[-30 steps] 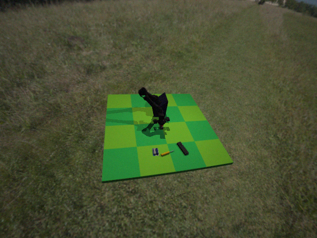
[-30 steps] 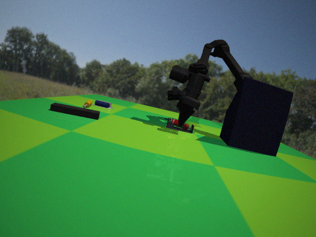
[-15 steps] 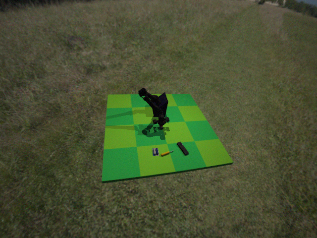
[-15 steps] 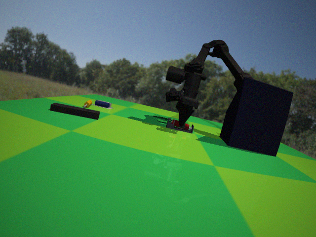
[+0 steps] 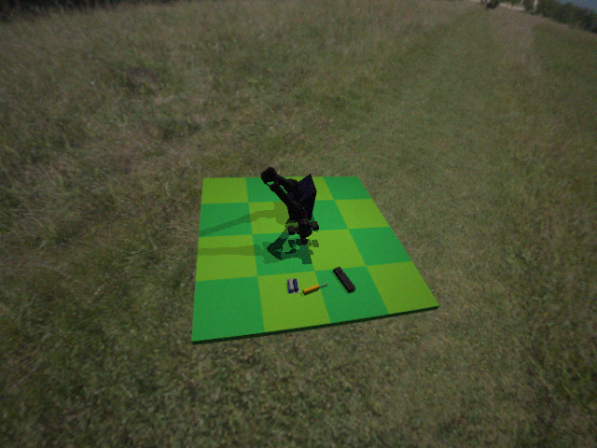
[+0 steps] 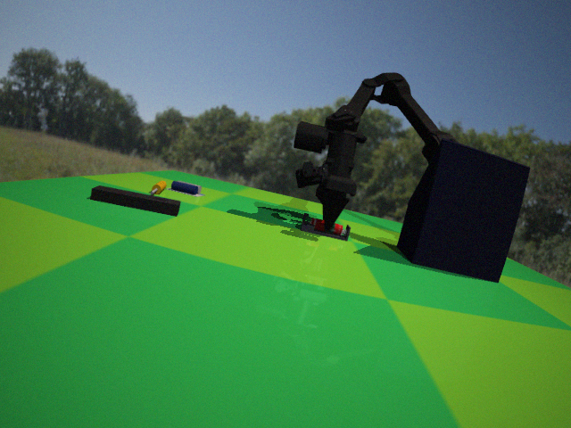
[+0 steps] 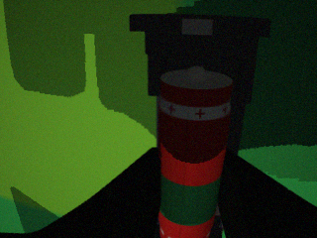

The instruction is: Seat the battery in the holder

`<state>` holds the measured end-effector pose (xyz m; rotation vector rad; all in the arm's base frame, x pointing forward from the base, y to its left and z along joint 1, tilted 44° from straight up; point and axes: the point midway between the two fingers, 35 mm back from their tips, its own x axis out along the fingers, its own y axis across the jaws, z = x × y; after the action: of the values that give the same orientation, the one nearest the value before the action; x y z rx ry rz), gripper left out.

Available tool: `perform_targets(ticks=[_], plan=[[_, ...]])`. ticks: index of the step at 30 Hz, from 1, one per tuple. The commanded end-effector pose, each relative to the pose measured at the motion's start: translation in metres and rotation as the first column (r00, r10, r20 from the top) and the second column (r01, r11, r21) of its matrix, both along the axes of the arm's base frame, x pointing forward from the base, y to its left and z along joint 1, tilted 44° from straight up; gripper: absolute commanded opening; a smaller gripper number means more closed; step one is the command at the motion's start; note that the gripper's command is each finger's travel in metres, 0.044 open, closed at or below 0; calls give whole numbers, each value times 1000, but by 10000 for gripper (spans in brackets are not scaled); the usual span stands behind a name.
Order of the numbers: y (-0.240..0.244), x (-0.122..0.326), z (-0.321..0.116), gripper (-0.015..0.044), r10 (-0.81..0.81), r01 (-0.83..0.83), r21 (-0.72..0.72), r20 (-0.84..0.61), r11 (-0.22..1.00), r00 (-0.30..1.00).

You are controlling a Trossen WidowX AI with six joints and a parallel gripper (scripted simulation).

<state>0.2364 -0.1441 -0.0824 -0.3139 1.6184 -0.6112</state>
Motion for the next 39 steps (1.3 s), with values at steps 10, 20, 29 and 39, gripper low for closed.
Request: perform_targets(ticks=[10, 20, 29, 39], plan=[[-2, 1, -1, 69, -16, 16, 4, -21, 1000, 1000], [-4, 10, -1, 69, -16, 16, 5, -19, 1000, 1000], [-4, 12, -1, 69, -15, 15, 5, -17, 1000, 1000], [-3, 13, 1, 122, -15, 15, 5, -16, 1000, 1000]])
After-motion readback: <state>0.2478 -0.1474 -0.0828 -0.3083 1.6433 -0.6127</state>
